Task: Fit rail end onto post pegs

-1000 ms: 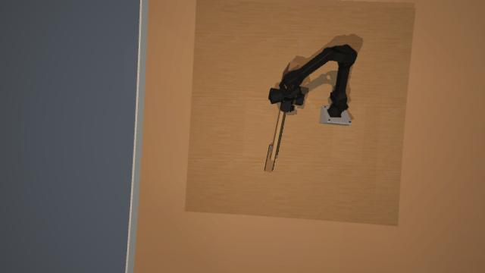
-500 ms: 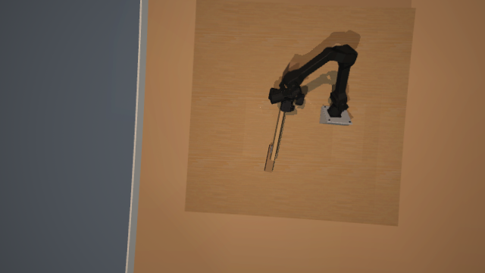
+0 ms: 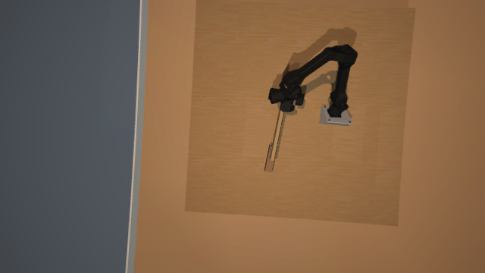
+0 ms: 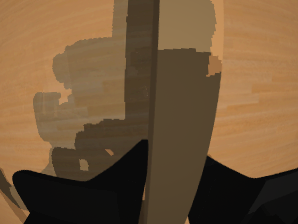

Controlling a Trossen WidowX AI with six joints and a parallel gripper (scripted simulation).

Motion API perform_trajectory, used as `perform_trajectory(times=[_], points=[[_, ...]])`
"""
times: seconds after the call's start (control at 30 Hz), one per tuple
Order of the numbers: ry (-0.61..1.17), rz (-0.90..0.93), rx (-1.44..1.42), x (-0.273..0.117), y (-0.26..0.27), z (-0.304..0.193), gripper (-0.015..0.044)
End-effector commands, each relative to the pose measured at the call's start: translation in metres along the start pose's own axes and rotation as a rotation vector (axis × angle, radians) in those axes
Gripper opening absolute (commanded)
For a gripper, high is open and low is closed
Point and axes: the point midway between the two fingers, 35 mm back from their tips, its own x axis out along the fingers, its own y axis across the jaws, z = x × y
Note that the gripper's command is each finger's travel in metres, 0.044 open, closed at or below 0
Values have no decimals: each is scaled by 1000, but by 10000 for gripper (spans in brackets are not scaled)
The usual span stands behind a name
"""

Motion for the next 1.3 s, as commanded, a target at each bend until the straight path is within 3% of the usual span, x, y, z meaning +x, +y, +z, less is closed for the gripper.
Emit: perform_trajectory(times=[0.0,1.27], points=[[-5,-4,-3,-3,0,2,0],[-4,-4,-3,-1,1,-4,0]])
